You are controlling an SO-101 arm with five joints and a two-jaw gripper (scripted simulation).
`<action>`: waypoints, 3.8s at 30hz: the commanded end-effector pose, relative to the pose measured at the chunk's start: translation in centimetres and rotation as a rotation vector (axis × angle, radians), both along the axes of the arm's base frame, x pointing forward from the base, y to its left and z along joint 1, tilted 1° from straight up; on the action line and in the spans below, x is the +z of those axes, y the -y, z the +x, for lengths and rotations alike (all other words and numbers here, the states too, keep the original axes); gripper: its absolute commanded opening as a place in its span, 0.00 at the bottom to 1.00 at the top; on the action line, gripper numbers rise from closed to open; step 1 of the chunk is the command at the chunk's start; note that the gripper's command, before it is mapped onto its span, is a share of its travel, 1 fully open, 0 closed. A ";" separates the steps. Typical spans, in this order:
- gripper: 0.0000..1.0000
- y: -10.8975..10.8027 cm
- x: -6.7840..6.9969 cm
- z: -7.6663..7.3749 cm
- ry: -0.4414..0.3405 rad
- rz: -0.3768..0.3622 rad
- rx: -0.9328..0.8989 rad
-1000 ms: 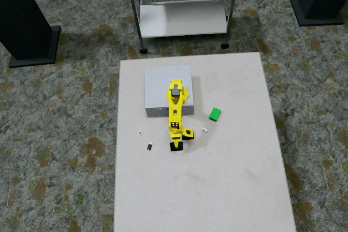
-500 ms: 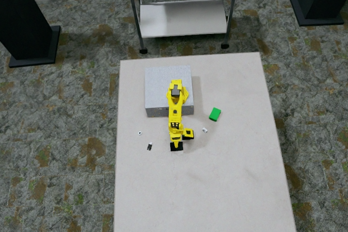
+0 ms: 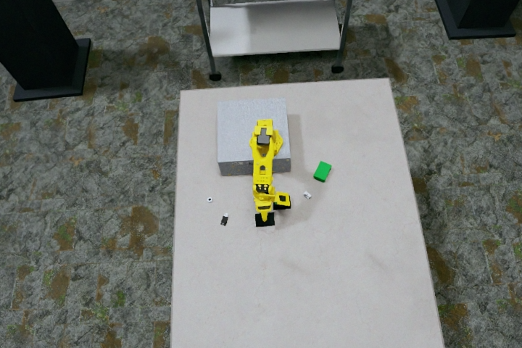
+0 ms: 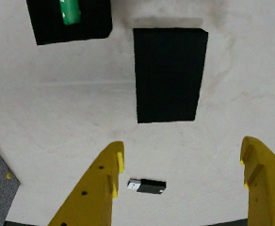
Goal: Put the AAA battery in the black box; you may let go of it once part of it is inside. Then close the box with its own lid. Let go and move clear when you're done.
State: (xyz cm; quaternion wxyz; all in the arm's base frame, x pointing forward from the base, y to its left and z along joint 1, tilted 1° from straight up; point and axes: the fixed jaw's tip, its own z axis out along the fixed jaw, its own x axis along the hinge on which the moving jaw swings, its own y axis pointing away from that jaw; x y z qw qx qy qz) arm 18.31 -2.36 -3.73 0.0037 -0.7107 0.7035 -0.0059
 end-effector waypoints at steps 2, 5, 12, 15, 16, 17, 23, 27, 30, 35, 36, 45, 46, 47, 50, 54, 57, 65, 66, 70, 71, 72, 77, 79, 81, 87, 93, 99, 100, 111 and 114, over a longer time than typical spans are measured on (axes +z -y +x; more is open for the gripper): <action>0.31 0.1 -0.3 0.0 -0.006 0.002 0.000; 0.31 0.1 -0.3 0.0 -0.006 0.002 0.000; 0.31 0.1 -0.4 0.1 -0.006 0.002 0.000; 0.31 0.1 -0.4 0.2 -0.006 0.002 0.000; 0.31 0.1 -0.4 0.2 -0.006 0.002 0.000; 0.31 0.1 -0.4 0.2 -0.006 0.002 0.000; 0.31 0.1 -0.4 0.2 -0.006 0.002 0.000; 0.31 0.1 -0.4 0.2 -0.006 0.002 0.000; 0.31 0.1 -0.4 0.2 -0.006 0.002 0.000; 0.31 0.1 -0.4 0.2 -0.006 0.002 0.000; 0.31 0.1 -0.4 0.2 -0.006 0.002 0.000; 0.31 0.0 -0.4 0.2 -0.006 0.002 0.000; 0.31 0.0 -0.4 0.2 -0.006 0.002 0.000; 0.31 0.0 -0.4 0.2 -0.006 0.002 0.000; 0.31 0.0 -0.4 0.1 -0.006 0.002 0.000; 0.31 0.0 -0.4 0.1 -0.006 0.002 0.000; 0.31 0.0 -0.4 0.1 -0.006 0.002 0.000; 0.31 0.0 -0.7 0.2 -0.006 0.002 0.000; 0.31 0.0 -0.8 0.2 -0.006 0.002 0.000; 0.31 0.0 -1.4 0.3 -0.006 0.002 0.000; 0.31 0.0 -1.5 0.3 -0.006 0.002 0.000; 0.31 0.0 -1.5 0.3 -0.006 0.002 0.000; 0.31 0.0 -2.4 0.4 -0.006 0.002 0.000; 0.31 0.0 -2.9 0.4 -0.006 0.002 0.000; 0.31 0.0 -3.4 0.4 -0.006 0.002 0.000; 0.31 0.0 -4.8 0.4 -0.006 0.002 0.000; 0.31 -0.1 -5.5 0.3 -0.006 0.002 0.000; 0.31 -0.1 -6.1 0.2 -0.006 0.002 0.000; 0.31 -0.1 -6.1 0.2 -0.006 0.002 0.000; 0.31 -0.1 -6.2 0.2 -0.006 0.002 0.000; 0.31 -0.1 -6.2 0.2 -0.006 0.002 0.000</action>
